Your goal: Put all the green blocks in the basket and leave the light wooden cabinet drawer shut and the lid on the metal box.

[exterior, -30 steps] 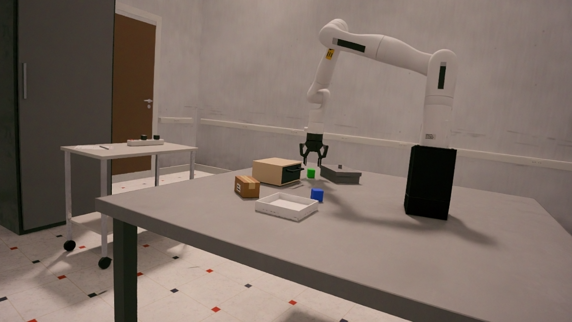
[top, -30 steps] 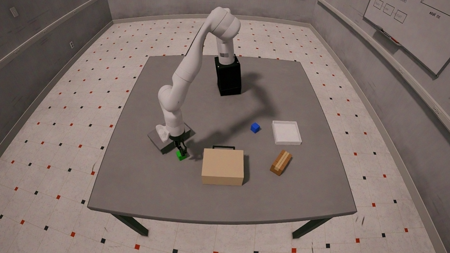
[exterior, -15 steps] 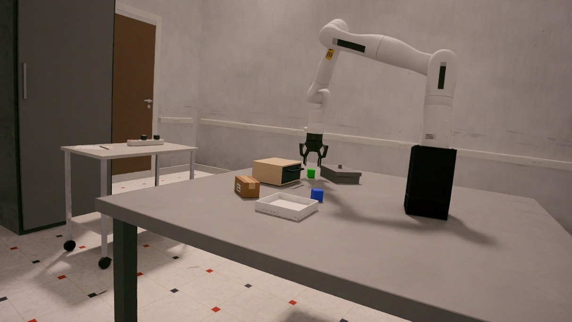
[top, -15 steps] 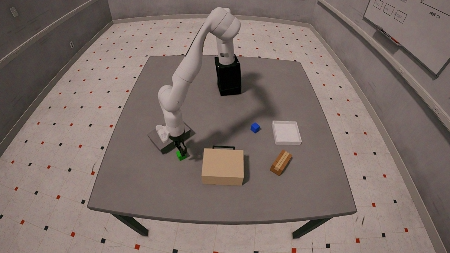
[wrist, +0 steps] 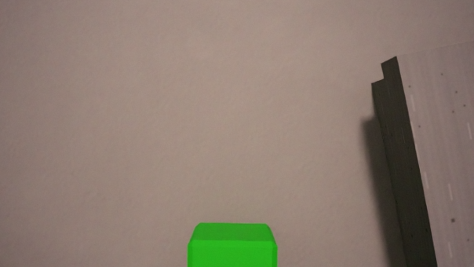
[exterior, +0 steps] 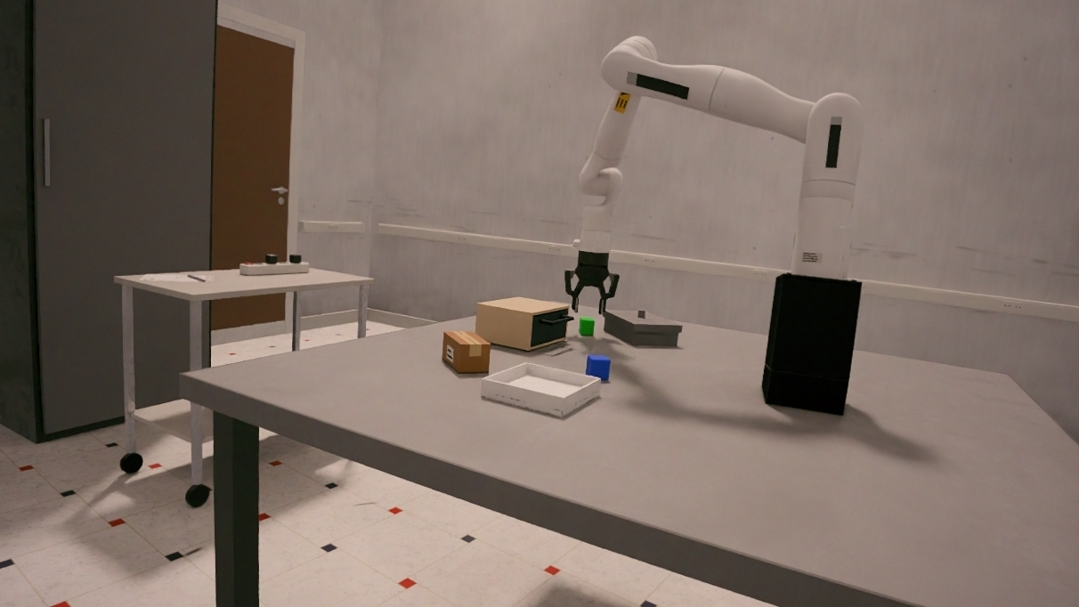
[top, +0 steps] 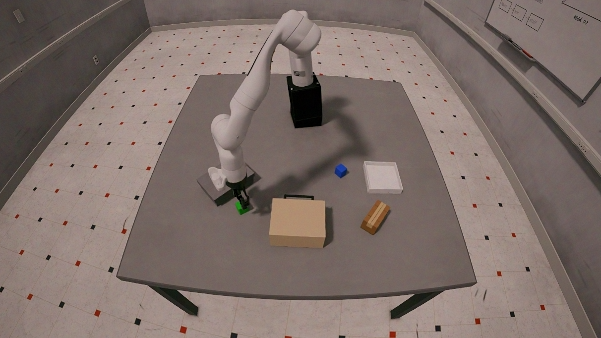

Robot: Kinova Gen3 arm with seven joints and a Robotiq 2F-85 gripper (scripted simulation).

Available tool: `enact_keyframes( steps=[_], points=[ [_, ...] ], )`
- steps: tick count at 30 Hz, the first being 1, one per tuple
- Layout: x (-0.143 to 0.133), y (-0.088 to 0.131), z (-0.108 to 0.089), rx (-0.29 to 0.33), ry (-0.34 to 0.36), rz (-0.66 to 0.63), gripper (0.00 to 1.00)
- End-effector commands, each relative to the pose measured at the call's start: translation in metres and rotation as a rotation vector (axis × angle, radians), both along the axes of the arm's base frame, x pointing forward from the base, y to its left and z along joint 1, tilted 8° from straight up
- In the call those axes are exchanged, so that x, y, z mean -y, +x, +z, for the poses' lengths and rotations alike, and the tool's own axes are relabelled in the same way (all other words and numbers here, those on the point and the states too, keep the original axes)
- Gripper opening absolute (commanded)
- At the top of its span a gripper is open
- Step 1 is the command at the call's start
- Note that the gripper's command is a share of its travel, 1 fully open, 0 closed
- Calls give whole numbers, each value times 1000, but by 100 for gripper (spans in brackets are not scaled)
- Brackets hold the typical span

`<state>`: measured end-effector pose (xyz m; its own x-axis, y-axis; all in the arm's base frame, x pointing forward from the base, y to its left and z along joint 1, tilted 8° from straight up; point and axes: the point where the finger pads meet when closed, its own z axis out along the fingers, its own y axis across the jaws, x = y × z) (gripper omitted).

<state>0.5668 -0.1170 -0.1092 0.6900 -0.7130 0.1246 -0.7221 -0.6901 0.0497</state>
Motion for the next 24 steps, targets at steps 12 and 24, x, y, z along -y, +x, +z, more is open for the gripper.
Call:
enact_keyframes(
  steps=[12, 24],
  points=[
    [1, 1, -9, 2, 0, 1, 67],
    [3, 2, -23, 2, 0, 1, 67]
  ],
)
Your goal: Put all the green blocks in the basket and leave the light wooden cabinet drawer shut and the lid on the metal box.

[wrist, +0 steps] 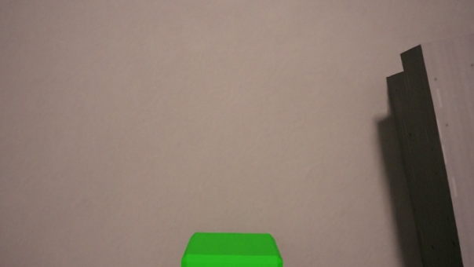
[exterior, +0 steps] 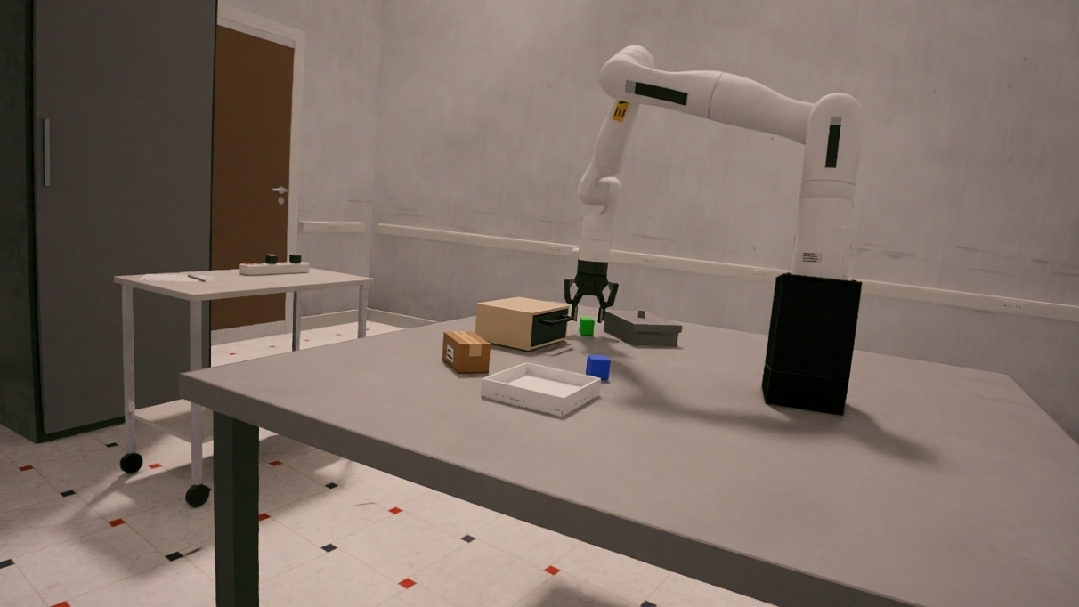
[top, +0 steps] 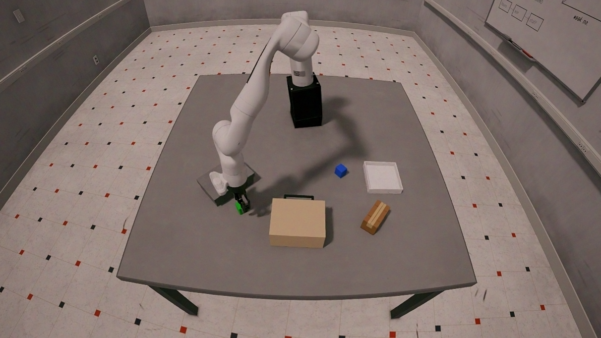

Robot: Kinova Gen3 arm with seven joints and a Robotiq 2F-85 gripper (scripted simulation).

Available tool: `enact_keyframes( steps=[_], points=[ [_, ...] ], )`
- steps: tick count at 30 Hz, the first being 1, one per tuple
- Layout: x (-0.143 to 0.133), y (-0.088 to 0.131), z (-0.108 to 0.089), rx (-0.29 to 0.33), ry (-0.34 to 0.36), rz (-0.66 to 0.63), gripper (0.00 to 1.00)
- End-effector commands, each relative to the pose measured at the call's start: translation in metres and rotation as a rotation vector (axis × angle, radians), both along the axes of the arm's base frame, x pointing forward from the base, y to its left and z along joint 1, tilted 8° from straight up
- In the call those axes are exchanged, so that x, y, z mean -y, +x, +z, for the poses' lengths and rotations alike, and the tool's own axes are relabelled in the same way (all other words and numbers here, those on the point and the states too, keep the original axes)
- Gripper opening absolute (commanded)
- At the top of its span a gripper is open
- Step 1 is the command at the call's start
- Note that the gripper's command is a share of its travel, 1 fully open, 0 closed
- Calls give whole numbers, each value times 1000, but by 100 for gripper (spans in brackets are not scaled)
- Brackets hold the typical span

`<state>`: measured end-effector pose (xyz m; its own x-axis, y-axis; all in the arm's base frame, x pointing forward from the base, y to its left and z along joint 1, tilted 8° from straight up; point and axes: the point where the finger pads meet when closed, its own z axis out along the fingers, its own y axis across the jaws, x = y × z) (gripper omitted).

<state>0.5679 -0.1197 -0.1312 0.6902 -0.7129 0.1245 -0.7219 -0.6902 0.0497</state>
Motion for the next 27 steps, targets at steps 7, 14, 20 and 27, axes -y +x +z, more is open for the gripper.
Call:
enact_keyframes(
  steps=[7, 14, 20, 27],
  points=[
    [1, 2, -12, 2, 0, 0, 67],
    [3, 2, -20, 2, 0, 0, 67],
    [3, 2, -23, 2, 0, 0, 67],
    [3, 2, -26, 2, 0, 0, 67]
  ],
)
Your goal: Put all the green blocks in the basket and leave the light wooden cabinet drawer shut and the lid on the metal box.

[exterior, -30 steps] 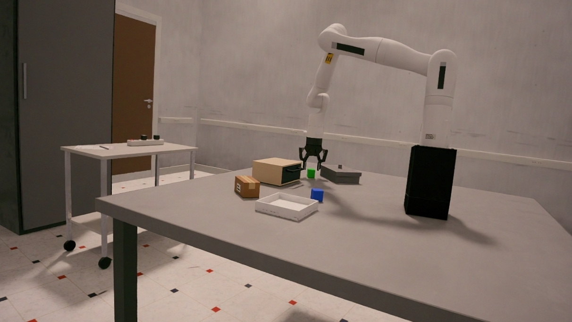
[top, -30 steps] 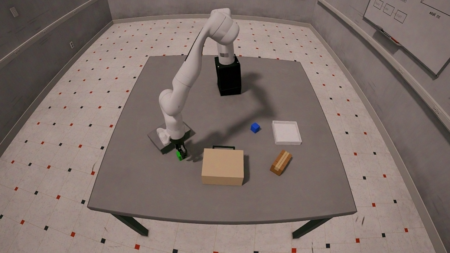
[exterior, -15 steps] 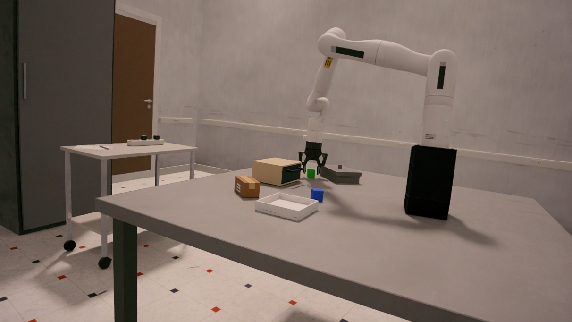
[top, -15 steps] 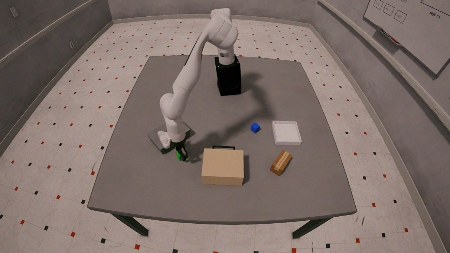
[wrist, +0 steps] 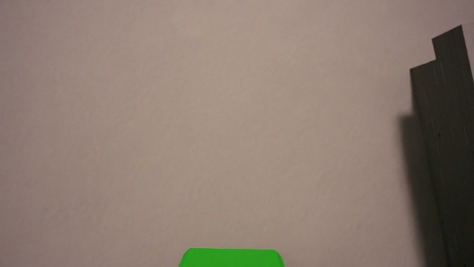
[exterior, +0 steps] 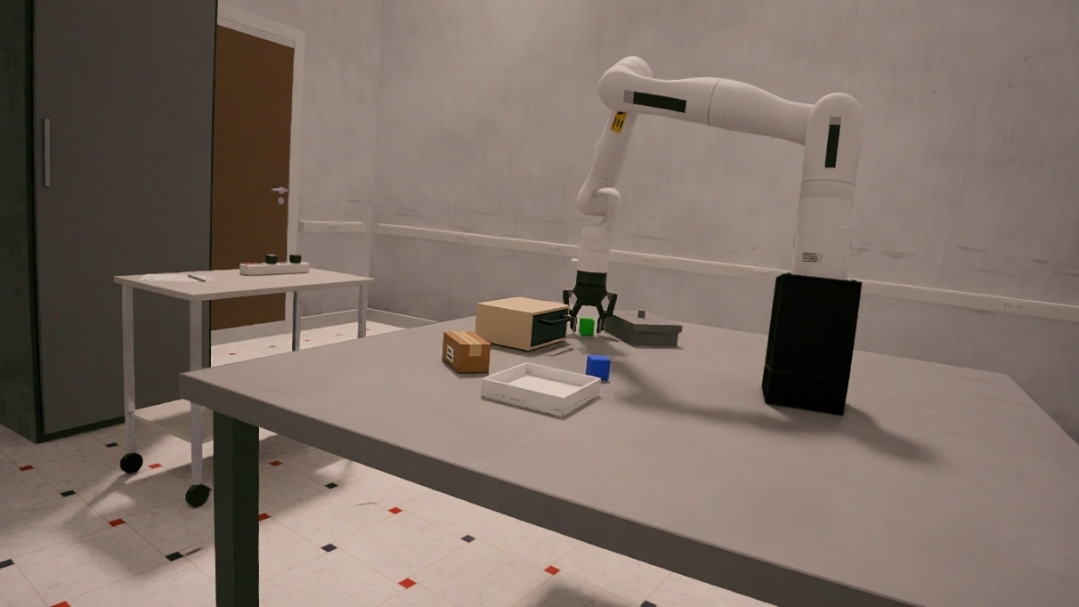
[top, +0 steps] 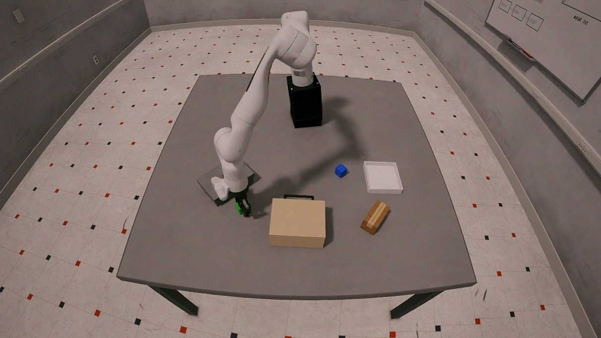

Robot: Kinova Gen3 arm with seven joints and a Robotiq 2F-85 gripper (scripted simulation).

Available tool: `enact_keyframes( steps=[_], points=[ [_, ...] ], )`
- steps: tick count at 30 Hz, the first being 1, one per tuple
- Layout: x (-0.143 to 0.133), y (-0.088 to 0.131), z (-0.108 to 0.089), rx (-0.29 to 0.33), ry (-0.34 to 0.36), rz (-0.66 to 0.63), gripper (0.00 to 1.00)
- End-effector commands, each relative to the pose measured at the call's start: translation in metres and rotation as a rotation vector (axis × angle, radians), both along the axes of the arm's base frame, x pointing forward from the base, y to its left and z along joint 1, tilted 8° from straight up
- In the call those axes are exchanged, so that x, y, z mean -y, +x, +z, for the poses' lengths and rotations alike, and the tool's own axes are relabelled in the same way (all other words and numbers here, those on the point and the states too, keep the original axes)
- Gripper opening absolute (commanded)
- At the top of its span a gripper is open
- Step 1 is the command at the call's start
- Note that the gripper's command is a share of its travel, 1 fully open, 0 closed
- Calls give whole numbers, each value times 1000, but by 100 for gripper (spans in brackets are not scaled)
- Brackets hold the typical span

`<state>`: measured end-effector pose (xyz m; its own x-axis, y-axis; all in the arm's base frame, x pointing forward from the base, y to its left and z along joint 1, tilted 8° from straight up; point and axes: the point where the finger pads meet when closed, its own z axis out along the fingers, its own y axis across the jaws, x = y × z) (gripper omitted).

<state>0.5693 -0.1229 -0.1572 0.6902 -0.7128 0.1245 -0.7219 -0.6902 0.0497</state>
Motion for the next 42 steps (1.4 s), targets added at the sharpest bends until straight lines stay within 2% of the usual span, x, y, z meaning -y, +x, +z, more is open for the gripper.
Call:
enact_keyframes(
  steps=[1, 41, 42],
  points=[
    [0, 1, 0, 2, 0, 0, 67],
    [0, 1, 0, 2, 0, 0, 67],
    [0, 1, 0, 2, 0, 0, 10]
  ],
)
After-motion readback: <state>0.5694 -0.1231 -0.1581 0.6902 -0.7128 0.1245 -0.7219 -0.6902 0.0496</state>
